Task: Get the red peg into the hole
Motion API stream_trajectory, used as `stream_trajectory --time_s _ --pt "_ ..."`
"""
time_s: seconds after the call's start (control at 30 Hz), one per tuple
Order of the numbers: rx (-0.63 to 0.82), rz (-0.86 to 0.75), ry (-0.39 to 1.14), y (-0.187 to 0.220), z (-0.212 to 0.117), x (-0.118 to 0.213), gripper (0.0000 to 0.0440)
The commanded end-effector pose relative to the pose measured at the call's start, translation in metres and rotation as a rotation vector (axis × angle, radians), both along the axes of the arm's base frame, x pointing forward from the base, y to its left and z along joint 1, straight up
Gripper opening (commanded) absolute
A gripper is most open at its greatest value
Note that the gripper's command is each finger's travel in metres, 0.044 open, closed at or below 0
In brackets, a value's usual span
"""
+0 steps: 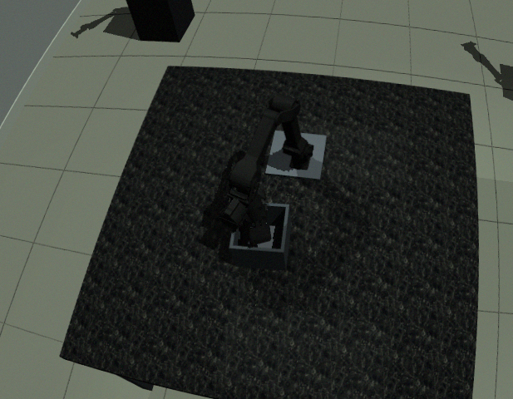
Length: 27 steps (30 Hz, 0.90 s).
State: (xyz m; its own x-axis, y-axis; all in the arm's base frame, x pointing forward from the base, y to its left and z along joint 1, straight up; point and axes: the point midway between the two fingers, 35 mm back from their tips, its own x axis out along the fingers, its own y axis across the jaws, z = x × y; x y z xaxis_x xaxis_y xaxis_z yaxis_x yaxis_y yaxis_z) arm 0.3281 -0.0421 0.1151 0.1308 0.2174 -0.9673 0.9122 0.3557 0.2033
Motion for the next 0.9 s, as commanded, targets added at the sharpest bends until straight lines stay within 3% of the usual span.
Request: stream_trajectory --time_s 0.0,0.87 --pt "0.029 0.008 0.012 -0.004 -0.007 0.004 0.0158" --pt "0.197 0.062 -0.181 -0.013 0.040 0.044 0.0143"
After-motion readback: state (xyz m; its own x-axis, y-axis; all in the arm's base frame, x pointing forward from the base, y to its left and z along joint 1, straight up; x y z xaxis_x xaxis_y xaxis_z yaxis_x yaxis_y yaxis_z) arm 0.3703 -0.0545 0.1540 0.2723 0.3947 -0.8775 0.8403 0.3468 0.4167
